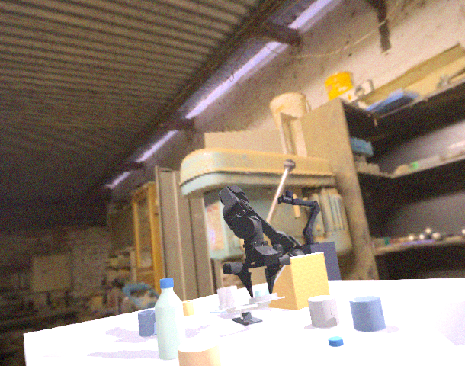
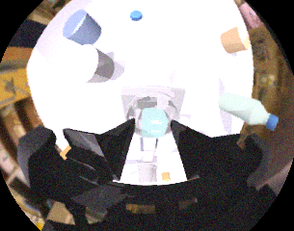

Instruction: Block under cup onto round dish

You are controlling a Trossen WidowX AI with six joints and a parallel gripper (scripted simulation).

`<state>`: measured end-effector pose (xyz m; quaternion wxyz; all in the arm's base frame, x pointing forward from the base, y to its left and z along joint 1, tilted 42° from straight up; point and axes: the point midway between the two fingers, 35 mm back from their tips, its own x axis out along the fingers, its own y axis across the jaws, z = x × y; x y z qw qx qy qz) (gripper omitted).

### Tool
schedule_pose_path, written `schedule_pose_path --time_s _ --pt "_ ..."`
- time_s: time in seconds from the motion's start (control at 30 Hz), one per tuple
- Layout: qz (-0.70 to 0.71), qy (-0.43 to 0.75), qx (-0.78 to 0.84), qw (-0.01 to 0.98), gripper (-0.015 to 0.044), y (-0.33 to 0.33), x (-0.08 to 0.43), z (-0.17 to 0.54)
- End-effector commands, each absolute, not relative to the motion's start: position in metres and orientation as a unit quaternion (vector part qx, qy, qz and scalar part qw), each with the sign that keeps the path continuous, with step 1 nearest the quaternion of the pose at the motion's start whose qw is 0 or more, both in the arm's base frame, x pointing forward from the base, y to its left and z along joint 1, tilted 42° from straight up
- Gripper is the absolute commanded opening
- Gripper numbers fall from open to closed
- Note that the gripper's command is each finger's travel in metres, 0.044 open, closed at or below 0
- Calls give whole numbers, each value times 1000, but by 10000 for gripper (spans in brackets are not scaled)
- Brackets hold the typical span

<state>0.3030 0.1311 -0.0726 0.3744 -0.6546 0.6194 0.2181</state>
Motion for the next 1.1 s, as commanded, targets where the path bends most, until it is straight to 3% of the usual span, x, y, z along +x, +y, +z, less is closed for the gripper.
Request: schedule_pose_path --time_s 0.0,0.1,0.33,0.47,1.07 --pt "219 619 -657 370 234 129 302 -76" --pt "219 619 -657 370 155 129 302 -76" --pt "219 619 -657 370 108 129 302 -76" --pt "220 619 -657 371 3 136 302 -70" --pt "221 619 -656 371 0 191 289 -5"
